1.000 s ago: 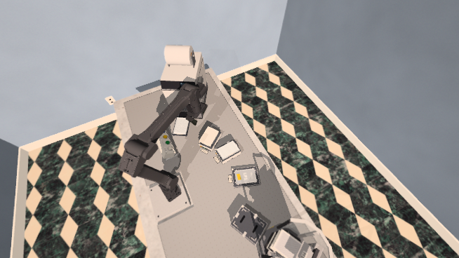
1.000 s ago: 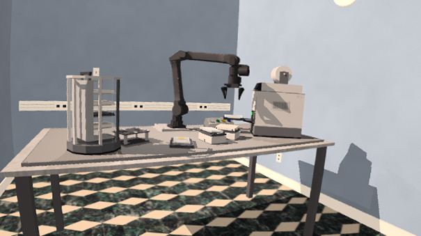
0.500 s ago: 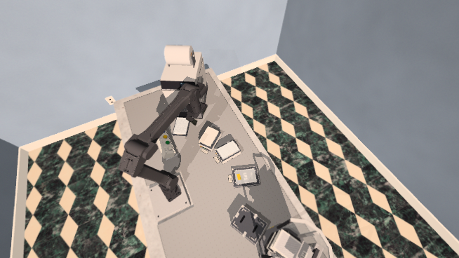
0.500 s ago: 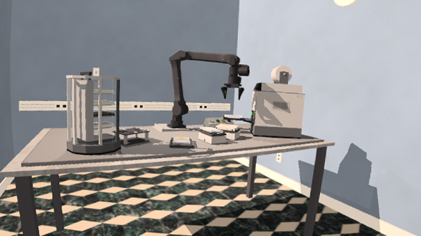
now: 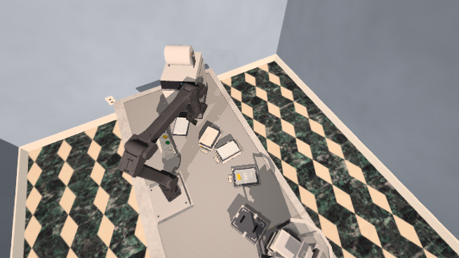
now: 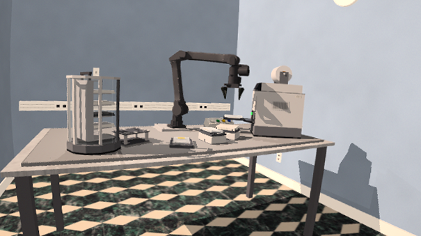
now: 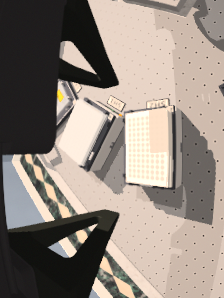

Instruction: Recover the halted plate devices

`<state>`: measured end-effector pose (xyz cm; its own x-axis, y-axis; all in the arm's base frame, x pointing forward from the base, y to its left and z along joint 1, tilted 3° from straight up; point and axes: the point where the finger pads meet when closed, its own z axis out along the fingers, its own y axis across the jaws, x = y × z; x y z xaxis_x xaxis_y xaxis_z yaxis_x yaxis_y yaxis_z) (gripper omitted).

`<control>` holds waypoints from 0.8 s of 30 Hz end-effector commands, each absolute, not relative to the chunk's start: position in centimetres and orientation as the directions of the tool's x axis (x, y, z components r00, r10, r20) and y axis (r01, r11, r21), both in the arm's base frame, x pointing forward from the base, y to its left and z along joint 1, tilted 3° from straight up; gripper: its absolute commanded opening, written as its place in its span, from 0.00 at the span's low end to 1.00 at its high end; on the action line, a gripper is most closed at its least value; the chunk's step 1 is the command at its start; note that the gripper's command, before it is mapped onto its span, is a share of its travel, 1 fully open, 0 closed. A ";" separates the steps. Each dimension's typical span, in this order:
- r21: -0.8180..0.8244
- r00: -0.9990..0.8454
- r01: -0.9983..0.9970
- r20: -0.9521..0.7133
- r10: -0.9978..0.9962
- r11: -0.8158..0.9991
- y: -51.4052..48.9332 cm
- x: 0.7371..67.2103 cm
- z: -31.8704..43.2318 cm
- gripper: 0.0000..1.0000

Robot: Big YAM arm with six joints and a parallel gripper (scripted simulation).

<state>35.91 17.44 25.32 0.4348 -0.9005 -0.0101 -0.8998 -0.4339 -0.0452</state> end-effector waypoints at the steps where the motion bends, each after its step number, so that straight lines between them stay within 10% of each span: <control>1: -0.062 0.433 -0.900 -0.010 -0.902 -0.431 17.0 36.0 25.7 1.00; 24: -0.046 0.433 -0.901 -0.010 -0.902 -0.432 17.5 36.4 20.3 1.00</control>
<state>36.09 17.53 21.16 0.4348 -0.9005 -0.0101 -0.8998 -0.4339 -0.0459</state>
